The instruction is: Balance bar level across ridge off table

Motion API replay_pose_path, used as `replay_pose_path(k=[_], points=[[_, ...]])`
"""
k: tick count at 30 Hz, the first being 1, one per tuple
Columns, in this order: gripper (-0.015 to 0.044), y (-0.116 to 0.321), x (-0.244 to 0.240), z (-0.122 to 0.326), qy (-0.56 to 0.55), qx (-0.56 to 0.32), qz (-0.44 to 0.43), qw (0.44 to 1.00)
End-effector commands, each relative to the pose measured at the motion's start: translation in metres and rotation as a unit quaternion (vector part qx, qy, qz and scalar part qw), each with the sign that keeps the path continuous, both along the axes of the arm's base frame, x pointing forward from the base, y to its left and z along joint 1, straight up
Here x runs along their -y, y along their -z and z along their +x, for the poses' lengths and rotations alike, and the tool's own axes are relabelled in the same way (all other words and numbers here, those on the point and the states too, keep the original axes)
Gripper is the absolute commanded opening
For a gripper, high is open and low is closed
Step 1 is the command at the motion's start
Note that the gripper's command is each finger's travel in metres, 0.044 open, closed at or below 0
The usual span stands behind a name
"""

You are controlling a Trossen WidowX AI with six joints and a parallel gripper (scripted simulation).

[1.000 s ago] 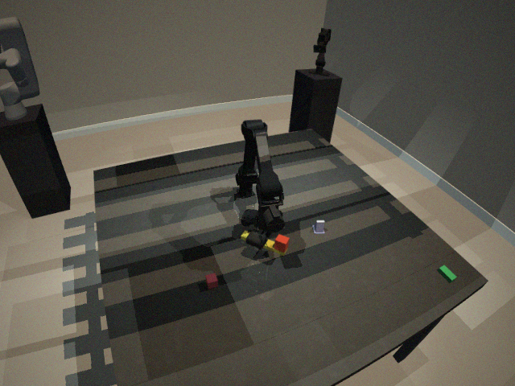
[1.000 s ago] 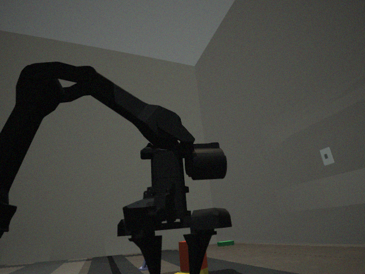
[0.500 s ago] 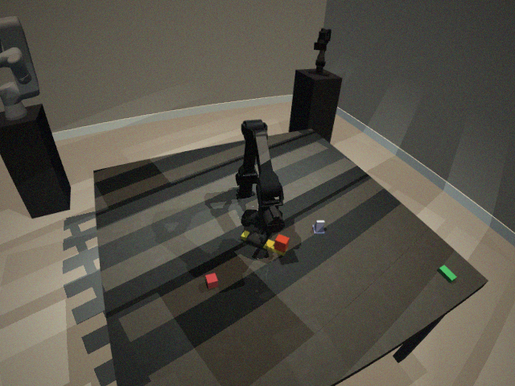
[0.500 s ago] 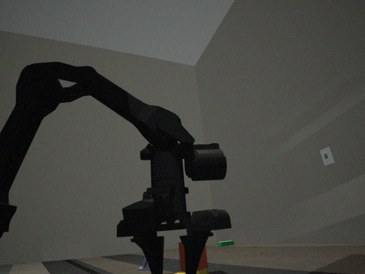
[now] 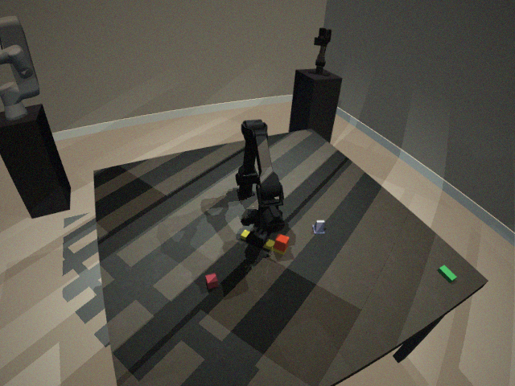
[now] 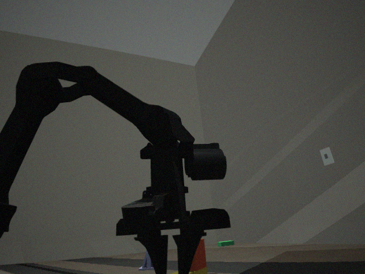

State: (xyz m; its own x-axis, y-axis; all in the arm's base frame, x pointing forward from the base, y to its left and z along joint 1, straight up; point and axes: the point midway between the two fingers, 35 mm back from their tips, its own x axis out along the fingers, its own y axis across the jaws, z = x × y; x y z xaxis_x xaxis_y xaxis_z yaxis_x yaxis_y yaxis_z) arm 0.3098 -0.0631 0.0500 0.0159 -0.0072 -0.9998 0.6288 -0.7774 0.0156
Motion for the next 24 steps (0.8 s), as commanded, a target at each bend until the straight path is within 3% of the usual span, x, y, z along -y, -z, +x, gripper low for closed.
replay_pose_path(k=[1, 24], points=[[0.0, -0.009, 0.001, 0.003, 0.0, 0.004, -0.001, 1.0], [0.0, -0.068, 0.0, 0.003, 0.002, 0.005, 0.001, 1.0]])
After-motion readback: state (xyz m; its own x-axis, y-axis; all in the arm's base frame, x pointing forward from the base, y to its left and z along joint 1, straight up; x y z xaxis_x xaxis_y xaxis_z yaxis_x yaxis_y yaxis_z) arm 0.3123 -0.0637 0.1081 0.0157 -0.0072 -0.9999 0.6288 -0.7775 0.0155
